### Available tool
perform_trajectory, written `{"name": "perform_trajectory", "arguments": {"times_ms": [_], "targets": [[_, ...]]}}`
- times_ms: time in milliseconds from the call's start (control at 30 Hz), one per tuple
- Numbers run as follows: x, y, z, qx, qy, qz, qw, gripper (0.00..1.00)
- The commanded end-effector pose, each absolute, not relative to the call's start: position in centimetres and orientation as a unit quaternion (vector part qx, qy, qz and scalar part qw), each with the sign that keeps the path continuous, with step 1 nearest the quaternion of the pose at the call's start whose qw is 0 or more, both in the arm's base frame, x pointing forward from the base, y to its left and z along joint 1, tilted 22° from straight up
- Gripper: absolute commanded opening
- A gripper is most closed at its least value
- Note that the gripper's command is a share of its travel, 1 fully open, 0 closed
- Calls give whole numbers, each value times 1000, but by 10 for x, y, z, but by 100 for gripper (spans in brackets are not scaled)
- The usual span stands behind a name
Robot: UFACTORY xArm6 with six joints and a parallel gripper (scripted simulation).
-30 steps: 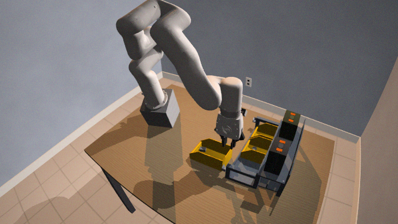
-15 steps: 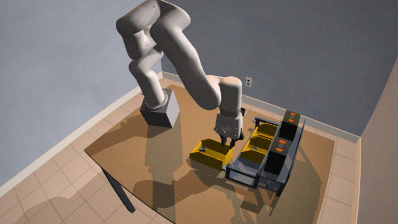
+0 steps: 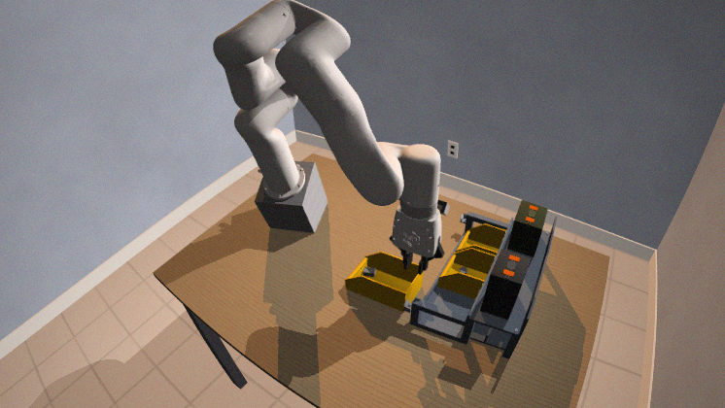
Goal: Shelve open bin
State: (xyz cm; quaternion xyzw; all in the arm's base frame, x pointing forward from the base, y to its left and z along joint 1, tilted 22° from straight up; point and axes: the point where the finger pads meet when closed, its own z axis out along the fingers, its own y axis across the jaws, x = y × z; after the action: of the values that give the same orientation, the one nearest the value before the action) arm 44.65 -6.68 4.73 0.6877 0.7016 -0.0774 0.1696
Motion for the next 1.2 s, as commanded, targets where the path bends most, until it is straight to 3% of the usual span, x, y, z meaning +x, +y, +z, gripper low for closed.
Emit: {"name": "perform_trajectory", "arguments": {"times_ms": [0,1167], "targets": [[448,-66,49,688,702,-76,171,33],[451,-73,31,688,702,-76,171,33]]}}
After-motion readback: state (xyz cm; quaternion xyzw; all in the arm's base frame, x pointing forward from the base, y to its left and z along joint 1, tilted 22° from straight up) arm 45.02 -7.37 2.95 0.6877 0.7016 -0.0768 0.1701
